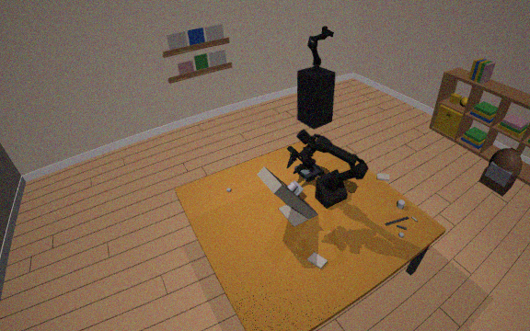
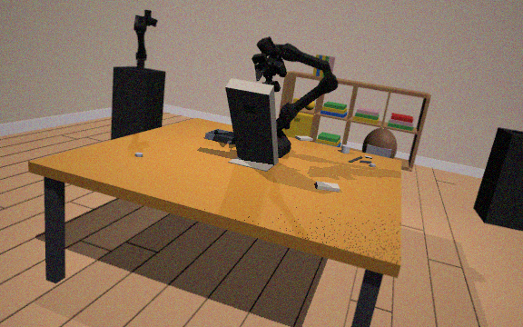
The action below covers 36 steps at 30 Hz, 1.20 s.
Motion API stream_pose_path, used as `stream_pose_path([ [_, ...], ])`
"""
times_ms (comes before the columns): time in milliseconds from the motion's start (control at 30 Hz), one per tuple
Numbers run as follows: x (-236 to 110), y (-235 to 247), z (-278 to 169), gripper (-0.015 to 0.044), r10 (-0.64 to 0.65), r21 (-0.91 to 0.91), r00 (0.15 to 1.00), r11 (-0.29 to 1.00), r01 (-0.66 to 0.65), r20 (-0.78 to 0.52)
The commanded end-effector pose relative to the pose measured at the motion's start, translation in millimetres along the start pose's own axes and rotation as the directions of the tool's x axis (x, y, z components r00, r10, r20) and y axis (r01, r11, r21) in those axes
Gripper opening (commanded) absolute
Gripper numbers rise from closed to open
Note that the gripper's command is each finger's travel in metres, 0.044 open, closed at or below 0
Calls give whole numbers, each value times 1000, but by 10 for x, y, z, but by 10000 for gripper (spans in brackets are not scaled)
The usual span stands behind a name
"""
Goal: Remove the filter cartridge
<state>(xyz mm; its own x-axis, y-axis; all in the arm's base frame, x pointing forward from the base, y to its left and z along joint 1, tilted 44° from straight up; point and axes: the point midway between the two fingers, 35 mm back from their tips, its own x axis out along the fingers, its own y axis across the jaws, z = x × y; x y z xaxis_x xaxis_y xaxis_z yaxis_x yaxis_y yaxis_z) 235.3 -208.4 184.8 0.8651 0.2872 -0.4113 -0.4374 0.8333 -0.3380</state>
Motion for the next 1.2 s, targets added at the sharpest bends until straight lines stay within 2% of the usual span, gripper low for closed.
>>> stream_pose_path([
  [0,-253,-272,100,350,-12,-11,1000,1000,12,2],
  [133,-293,-307,114,440,-13,-12,1000,1000,13,2],
  [200,-252,-246,75,387,11,72,1000,997,-10,-10],
  [267,-149,-67,-25,335,79,300,996,952,-63,-42],
  [300,-98,36,-76,309,118,418,991,905,-84,-58],
  [400,29,362,-212,305,241,722,965,685,-97,-100],
  [500,110,687,-315,305,362,912,923,408,-31,-130],
  [567,123,765,-336,305,390,941,911,339,-5,-136],
  [1167,221,799,-356,305,390,940,911,340,-3,-138],
])
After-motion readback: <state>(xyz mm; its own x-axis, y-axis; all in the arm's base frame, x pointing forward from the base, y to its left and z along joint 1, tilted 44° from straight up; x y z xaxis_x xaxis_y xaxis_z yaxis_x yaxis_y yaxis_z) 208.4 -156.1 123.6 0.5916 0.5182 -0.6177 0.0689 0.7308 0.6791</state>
